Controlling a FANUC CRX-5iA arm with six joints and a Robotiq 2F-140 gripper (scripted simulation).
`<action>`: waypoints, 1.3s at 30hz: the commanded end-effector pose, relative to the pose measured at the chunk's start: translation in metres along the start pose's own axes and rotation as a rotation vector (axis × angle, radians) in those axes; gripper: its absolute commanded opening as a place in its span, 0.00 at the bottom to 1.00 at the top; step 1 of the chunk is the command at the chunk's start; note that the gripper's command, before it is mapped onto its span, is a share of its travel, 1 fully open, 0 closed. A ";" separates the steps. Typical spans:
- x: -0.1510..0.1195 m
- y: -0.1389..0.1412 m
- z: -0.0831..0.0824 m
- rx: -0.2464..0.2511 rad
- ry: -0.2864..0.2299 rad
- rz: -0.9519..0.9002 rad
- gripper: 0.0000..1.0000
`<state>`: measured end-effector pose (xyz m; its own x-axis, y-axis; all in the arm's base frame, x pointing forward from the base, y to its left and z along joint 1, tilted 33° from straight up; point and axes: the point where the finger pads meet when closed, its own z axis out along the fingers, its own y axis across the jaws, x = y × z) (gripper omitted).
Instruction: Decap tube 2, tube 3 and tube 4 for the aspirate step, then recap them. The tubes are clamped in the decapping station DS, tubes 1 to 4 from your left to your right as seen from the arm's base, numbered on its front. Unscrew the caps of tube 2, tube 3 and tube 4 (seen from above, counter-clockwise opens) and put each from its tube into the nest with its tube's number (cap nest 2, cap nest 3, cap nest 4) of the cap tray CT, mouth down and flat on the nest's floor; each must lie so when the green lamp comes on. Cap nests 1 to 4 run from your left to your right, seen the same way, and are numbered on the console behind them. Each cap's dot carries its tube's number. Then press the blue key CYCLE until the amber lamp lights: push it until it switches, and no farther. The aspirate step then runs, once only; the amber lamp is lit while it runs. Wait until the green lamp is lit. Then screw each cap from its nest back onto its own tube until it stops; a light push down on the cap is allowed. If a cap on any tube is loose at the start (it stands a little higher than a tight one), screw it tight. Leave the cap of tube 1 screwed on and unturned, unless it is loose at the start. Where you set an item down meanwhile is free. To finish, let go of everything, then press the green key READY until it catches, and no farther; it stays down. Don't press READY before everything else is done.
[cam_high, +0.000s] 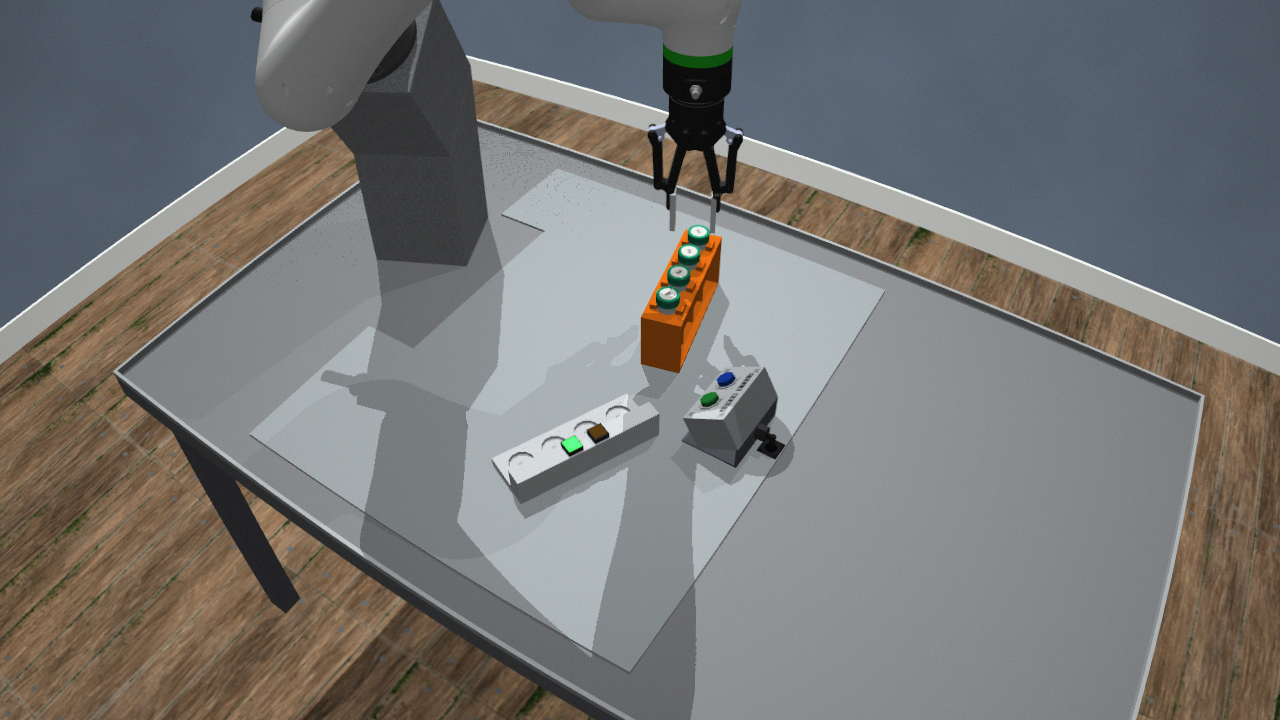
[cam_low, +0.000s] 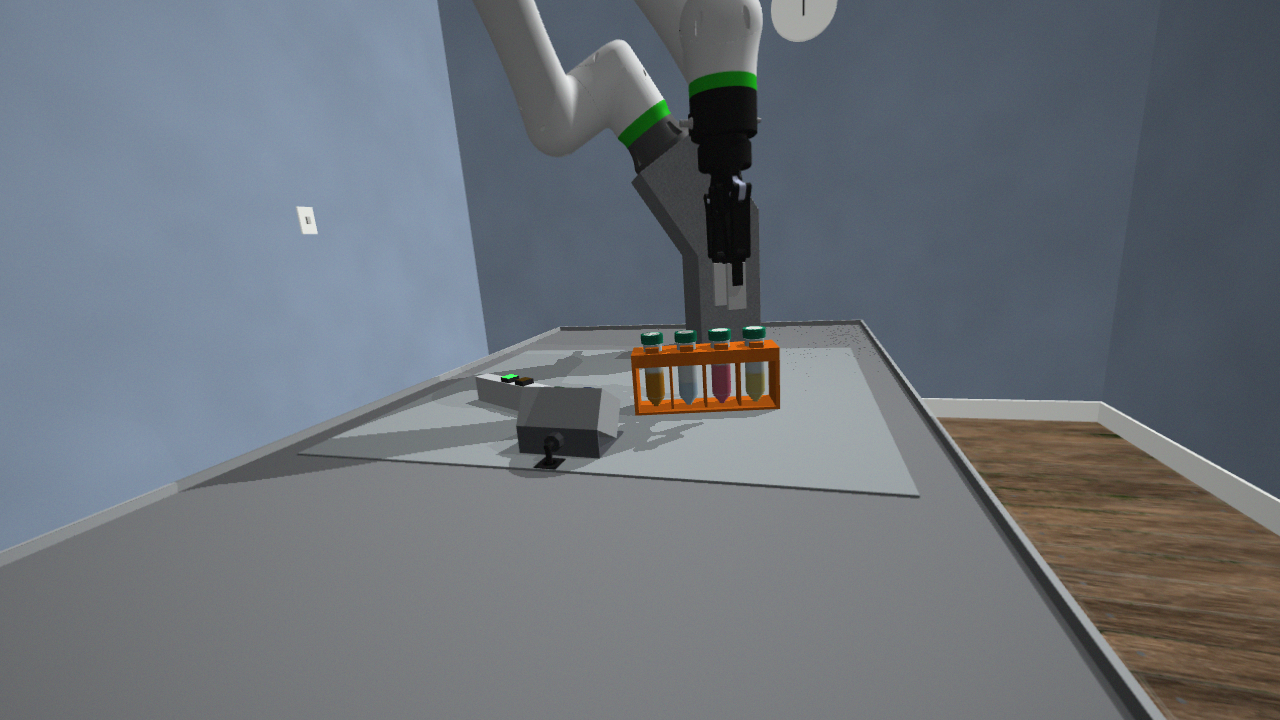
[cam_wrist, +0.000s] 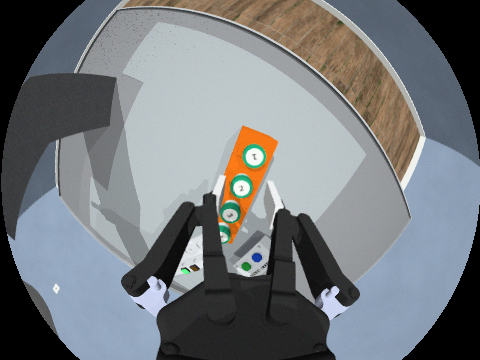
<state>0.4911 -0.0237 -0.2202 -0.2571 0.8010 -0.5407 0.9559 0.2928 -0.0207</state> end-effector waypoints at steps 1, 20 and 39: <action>0.028 0.008 0.000 0.008 0.000 0.000 0.35; 0.034 0.010 0.030 0.008 0.000 0.000 0.35; 0.034 0.009 0.041 0.008 0.000 0.000 0.35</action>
<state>0.4968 -0.0142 -0.2721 -0.2567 0.8010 -0.5409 0.9572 0.2880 -0.0279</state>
